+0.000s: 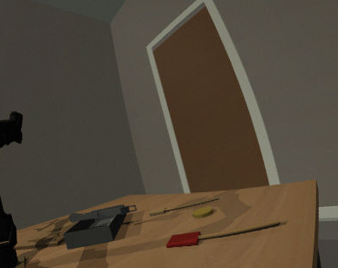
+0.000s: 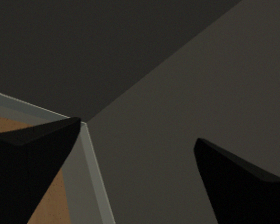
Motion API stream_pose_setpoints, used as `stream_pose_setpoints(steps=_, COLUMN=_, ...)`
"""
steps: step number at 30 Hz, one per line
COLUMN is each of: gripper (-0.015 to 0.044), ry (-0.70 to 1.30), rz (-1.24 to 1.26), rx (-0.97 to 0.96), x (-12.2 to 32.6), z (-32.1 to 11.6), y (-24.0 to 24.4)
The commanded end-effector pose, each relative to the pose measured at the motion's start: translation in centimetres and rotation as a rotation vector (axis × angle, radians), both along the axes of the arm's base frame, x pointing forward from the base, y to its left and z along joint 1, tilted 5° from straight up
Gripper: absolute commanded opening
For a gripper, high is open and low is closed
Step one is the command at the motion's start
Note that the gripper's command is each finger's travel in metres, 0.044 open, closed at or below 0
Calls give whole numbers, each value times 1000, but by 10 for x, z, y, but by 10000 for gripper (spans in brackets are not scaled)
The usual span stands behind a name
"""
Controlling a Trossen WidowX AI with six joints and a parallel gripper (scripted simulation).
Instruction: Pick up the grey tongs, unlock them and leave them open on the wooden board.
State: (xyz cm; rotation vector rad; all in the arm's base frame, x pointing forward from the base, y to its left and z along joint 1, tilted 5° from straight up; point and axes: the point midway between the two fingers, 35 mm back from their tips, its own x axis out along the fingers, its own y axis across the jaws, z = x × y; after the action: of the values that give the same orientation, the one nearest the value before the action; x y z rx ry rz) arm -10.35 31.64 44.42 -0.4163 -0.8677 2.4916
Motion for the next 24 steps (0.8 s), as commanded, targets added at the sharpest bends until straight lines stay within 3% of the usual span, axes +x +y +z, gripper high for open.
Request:
stream_pose_setpoints(steps=1, gripper=426, ry=0, rz=-11, rx=-5, x=2, z=-1, y=1)
stream_pose_setpoints(steps=5, gripper=440, ry=46, rz=-142, rx=-151, x=27, z=-16, y=19)
stream_pose_setpoints(steps=14, gripper=440, ry=335, rz=-738, rx=-671, x=155, z=-88, y=54)
stream_pose_setpoints(steps=24, gripper=440, ry=828, rz=-1441, rx=-1141, x=298, z=-177, y=11)
